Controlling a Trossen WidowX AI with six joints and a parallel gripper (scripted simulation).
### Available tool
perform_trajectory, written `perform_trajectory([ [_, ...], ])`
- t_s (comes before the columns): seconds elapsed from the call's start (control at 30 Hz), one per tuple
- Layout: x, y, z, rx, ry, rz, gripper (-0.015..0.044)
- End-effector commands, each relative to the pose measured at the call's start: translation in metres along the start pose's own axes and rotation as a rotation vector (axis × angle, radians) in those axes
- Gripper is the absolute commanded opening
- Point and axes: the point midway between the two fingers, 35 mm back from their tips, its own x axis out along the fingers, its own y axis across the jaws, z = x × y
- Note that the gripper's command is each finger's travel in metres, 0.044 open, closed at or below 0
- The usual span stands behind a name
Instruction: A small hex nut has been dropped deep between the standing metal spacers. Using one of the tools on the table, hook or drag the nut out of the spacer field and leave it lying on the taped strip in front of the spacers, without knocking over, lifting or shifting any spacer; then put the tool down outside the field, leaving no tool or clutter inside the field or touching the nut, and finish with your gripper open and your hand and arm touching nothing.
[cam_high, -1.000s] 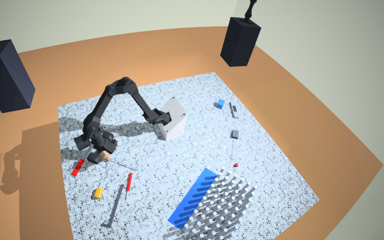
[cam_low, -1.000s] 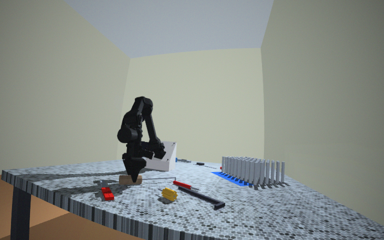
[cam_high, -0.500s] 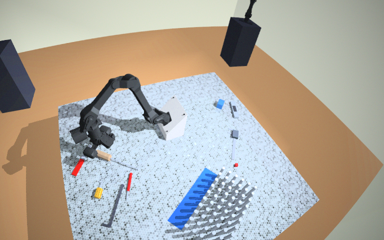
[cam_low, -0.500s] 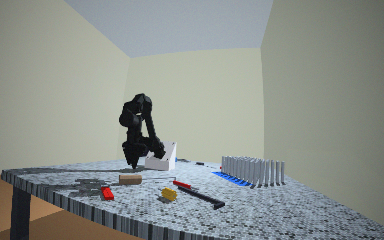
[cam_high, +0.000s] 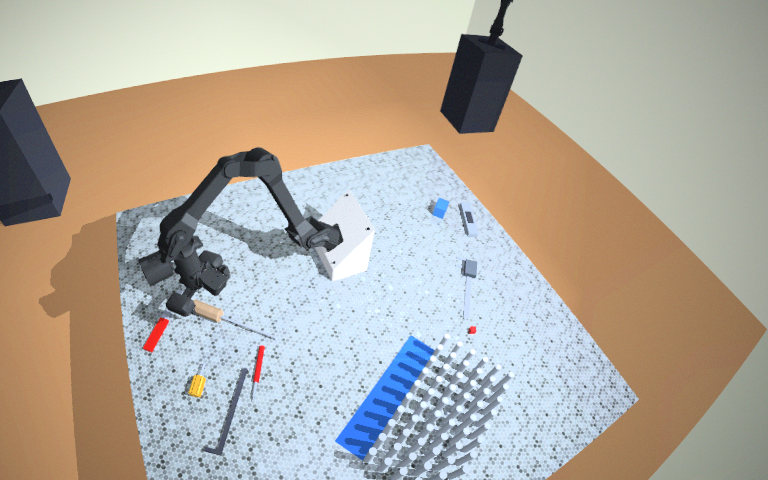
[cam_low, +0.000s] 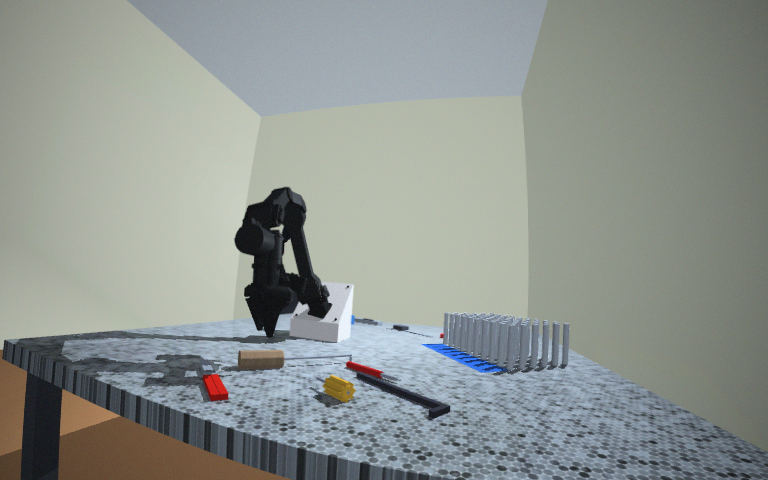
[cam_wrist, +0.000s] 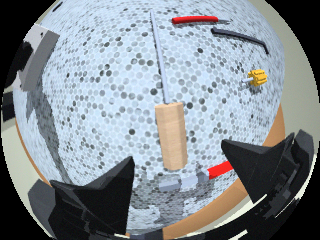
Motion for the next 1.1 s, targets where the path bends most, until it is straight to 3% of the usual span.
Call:
perform_trajectory([
  [0.0,0.000,0.004,-0.002,-0.014,-0.091,-0.055,0.0440],
  [0.2,-0.011,0.005,-0.008,-0.042,-0.229,-0.240,0.0440],
  [0.43,-0.012,0.005,-0.009,-0.043,-0.232,-0.247,0.0440],
  [0.63,-0.012,0.005,-0.009,-0.043,-0.232,-0.247,0.0282],
  [1.07,-0.009,0.005,-0.009,-0.043,-0.232,-0.247,0.0280],
])
